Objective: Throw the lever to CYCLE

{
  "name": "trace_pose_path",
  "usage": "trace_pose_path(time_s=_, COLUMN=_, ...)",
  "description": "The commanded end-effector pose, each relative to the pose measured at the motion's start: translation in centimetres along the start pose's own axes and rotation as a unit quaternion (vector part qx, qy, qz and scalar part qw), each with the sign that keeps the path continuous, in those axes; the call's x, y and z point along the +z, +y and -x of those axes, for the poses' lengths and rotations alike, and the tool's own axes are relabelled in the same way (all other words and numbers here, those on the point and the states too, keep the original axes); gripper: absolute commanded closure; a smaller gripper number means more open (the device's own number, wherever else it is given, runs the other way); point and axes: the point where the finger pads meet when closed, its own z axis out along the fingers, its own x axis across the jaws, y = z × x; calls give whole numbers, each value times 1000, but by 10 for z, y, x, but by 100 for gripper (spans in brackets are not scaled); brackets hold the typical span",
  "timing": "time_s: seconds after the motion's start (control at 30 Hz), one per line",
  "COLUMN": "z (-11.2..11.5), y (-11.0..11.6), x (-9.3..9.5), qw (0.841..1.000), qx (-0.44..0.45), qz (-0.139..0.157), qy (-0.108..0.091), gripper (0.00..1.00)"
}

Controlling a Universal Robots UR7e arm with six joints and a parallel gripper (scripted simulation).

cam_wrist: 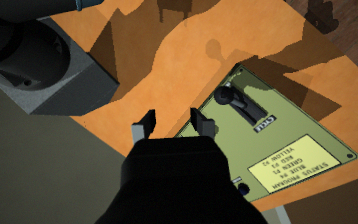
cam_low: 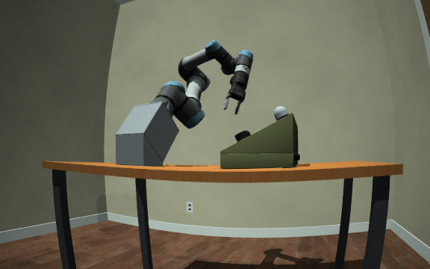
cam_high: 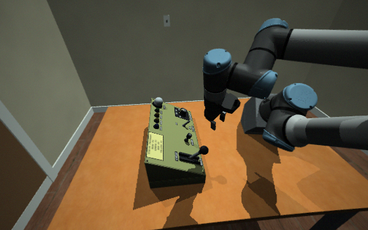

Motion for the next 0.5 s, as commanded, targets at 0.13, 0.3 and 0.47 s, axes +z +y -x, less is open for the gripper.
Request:
trace_pose_path(time_s=0.13, z=2, y=-17, x=17, qw=966, qx=244, qz=-58, qy=69, gripper=0)
trace_pose_path(time_s=0.3, z=-3, y=-21, x=24, qw=914, qx=380, qz=-98, qy=105, gripper=0)
trace_pose_path(time_s=0.47, z=-6, y=-20, x=28, qw=851, qx=489, qz=-135, qy=134, gripper=0)
